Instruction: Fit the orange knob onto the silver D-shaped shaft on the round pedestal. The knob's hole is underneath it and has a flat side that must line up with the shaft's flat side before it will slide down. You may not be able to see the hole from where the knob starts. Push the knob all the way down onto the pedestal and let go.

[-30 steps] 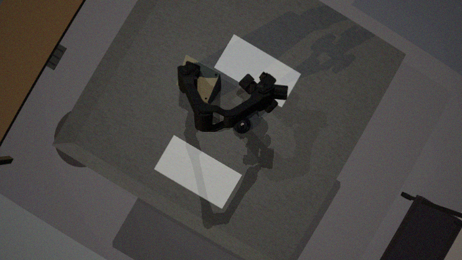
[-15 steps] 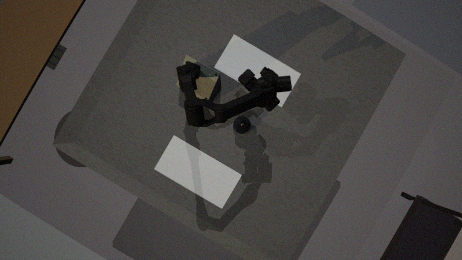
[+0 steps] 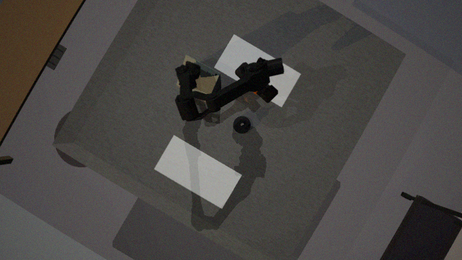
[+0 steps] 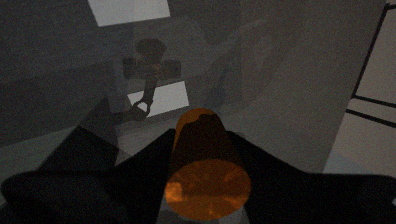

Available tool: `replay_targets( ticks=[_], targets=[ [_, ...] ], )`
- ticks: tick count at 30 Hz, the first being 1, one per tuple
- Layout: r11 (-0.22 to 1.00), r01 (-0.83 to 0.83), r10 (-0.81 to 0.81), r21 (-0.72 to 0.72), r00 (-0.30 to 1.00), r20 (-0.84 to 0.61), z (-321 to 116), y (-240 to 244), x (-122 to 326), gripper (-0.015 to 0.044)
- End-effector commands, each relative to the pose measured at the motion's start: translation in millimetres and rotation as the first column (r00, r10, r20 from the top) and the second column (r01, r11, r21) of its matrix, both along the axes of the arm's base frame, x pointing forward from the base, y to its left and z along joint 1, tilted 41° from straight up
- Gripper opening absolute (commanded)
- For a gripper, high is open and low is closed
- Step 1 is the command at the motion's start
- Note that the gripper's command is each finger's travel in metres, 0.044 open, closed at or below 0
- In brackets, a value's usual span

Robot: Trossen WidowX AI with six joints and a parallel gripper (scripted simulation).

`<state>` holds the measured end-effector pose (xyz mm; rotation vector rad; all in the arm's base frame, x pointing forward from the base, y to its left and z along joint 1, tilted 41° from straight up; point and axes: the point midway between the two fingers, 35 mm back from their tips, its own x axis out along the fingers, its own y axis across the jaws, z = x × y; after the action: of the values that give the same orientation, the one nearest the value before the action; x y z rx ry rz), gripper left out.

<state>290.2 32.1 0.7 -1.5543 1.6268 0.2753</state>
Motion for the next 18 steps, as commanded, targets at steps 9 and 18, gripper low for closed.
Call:
replay_targets(
  ticks=[9, 18],
  targets=[
    [0.983, -0.146, 0.165, -0.115, 0.971, 0.172, 11, 30, -6, 0.0],
    [0.946, -0.239, 0.294, -0.217, 0.915, 0.276, 18, 52, -12, 0.0]
  ],
)
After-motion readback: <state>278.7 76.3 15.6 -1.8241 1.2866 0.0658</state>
